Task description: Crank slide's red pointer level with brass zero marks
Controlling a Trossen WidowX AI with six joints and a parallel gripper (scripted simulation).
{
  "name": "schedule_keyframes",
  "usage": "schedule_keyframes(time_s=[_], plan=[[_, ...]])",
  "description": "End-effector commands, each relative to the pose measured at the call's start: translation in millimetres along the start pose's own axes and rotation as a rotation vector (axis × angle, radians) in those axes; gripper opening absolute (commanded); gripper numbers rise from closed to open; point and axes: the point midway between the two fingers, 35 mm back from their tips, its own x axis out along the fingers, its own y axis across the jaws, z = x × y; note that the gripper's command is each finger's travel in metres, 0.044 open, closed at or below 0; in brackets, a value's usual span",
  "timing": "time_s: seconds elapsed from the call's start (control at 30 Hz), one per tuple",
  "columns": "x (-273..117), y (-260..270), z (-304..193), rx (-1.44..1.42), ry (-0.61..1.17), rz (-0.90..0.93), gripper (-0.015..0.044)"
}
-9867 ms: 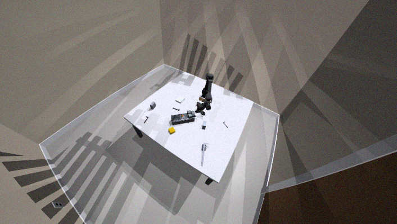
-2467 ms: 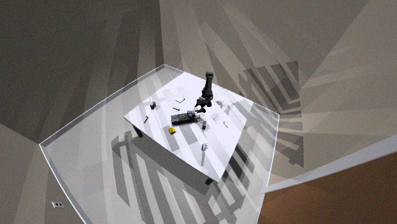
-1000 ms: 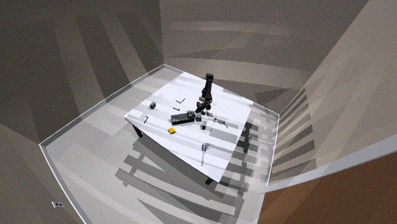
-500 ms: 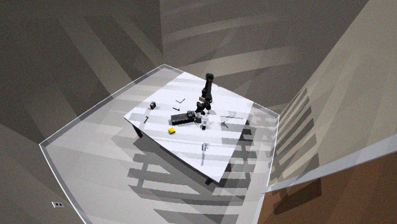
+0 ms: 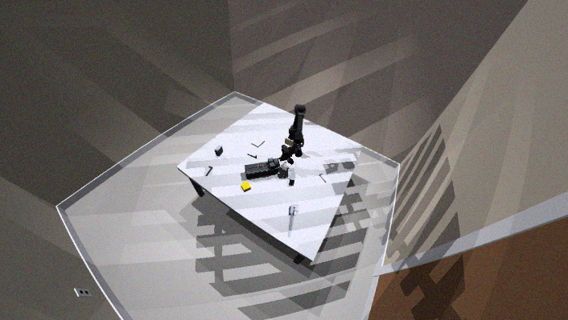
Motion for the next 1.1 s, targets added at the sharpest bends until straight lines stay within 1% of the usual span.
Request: schedule_keyframes(time_s=[0.0,1.07], plan=[[-6,4,6,0.012,-0.011,0.012,0.0],[-12,16,11,0.013,-0.011,0.013,0.0]])
